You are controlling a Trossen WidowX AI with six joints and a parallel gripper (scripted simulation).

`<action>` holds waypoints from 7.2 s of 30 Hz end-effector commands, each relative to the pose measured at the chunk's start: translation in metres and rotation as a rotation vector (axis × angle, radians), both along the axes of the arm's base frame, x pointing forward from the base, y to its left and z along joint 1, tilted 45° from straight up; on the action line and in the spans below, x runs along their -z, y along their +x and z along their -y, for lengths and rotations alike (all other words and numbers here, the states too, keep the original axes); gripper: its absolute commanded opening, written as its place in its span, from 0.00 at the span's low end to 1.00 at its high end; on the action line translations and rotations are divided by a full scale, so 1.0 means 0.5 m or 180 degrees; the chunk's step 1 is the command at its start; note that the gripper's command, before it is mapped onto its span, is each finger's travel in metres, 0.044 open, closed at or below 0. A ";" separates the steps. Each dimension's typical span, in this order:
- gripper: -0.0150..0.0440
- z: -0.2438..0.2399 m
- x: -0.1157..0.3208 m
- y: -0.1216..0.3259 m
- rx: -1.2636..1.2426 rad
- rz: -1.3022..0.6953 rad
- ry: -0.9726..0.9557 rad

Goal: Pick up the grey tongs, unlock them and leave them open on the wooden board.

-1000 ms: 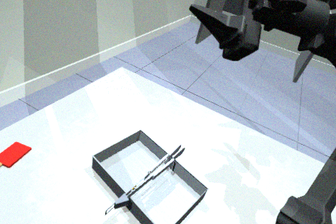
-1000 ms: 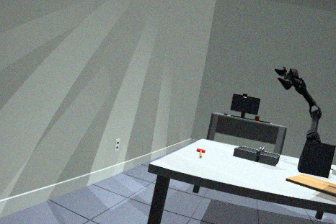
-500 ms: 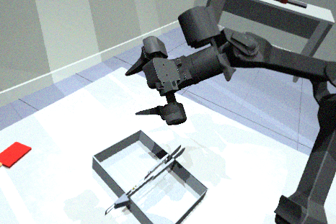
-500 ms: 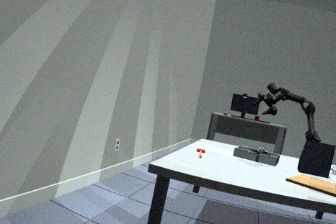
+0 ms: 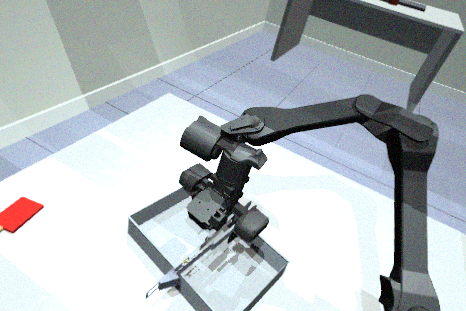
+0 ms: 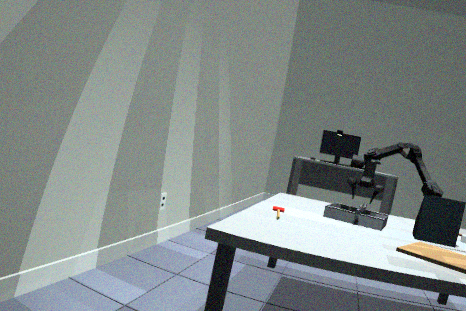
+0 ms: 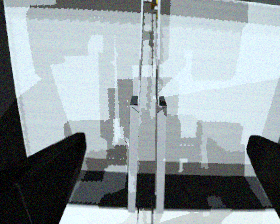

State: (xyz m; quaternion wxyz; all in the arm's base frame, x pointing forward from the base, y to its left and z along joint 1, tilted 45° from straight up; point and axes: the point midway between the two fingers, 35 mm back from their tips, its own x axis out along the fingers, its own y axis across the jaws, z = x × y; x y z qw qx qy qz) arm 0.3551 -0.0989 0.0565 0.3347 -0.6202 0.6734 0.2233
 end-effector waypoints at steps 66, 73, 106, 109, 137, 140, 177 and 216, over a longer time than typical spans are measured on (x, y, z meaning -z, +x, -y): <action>0.69 0.121 0.094 -0.014 0.0061 -0.0147 -0.0062; 0.48 0.121 0.094 -0.014 0.0061 -0.0147 -0.0062; 0.00 -0.061 -0.087 0.002 0.0046 -0.0192 -0.0060; 0.00 -0.061 -0.087 0.002 0.0046 -0.0192 -0.0060; 0.00 -0.279 0.095 0.031 -0.0819 -0.0926 0.0094; 0.00 -0.306 0.117 0.025 -0.0940 -0.1039 0.0094; 0.00 -0.624 0.402 -0.171 -0.2162 -0.2175 0.0157; 0.00 -0.819 0.540 -0.684 -0.3778 -0.3680 0.0280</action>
